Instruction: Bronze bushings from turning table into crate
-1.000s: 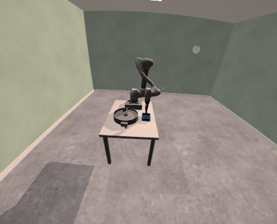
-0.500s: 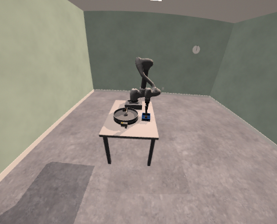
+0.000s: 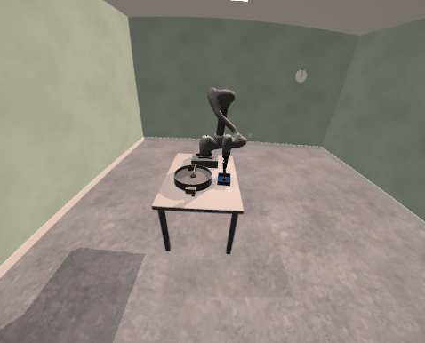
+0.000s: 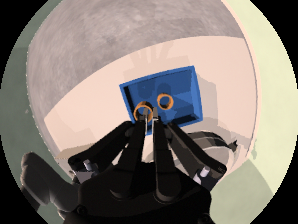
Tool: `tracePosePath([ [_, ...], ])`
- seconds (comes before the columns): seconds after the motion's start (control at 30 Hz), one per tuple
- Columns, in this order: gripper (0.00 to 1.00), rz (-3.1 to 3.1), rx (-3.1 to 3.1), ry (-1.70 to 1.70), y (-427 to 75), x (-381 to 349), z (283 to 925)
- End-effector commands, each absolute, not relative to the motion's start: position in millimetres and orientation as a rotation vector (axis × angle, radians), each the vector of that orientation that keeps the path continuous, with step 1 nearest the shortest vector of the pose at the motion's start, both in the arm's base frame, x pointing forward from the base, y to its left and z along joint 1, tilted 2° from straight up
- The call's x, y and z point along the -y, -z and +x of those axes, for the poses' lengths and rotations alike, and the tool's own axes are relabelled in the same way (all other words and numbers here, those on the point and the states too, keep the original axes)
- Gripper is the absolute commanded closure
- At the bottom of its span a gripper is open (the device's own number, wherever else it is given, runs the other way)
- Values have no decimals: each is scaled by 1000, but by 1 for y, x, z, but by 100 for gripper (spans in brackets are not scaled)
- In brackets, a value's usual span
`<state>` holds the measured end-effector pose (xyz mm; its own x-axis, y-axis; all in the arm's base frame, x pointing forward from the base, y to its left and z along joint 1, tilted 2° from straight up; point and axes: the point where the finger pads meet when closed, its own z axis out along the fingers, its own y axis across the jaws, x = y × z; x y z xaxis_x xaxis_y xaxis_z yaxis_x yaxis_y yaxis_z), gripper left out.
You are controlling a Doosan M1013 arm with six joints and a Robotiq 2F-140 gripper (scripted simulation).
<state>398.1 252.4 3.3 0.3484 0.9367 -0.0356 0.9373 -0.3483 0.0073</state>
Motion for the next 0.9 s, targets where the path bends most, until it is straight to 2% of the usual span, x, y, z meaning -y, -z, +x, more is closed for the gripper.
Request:
tracePosePath([
  [0.0,100,2558,-1778,39,-2,-252,398],
  [0.87,100,2558,-1778,39,31,-251,398],
])
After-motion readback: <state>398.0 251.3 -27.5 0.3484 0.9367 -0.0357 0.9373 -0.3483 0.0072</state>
